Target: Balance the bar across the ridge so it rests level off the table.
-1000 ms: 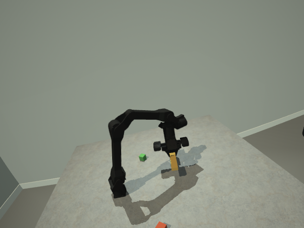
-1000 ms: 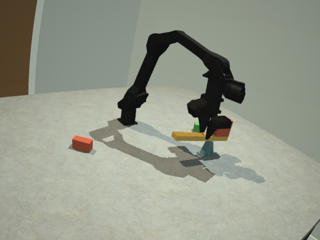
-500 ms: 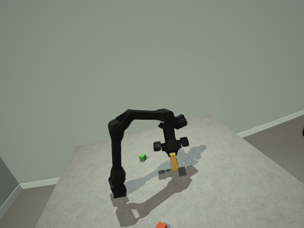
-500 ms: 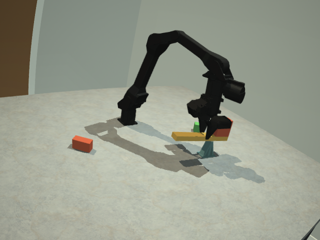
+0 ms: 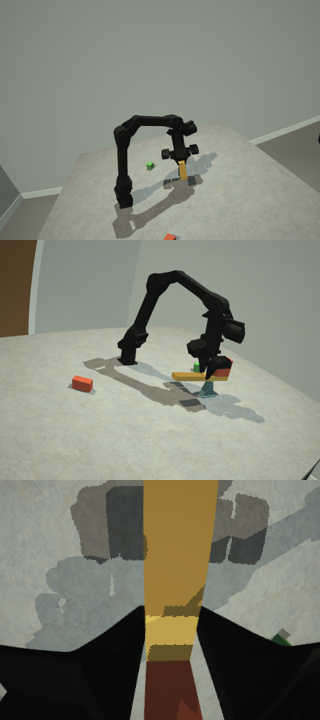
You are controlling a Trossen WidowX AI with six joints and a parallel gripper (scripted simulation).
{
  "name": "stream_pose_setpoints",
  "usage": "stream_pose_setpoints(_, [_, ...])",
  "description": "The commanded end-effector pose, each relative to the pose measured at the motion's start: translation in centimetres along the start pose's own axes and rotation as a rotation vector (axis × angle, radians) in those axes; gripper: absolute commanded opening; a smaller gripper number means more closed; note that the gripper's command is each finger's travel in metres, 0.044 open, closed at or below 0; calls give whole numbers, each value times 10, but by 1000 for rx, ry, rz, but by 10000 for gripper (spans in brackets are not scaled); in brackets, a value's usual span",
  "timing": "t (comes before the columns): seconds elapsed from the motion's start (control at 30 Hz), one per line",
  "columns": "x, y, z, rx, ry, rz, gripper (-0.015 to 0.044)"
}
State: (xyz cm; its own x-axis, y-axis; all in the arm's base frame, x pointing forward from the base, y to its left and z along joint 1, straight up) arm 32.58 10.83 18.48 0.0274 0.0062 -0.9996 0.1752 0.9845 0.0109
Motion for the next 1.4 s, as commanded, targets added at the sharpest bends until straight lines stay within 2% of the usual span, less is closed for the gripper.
stream_pose_setpoints(0.0, [1, 0, 0, 3, 0, 3, 0])
stream_pose_setpoints(1.37, [5, 0, 0, 3, 0, 3, 0])
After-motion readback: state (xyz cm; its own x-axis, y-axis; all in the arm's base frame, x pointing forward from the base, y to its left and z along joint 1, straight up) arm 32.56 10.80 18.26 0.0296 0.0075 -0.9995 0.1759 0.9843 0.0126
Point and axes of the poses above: the point midway between the two fingers, 35 mm back from their tips, its own x axis out along the fingers, its own z axis across the jaws, y = z × x, the point moved 7 cm from there along -x, back along the fingers
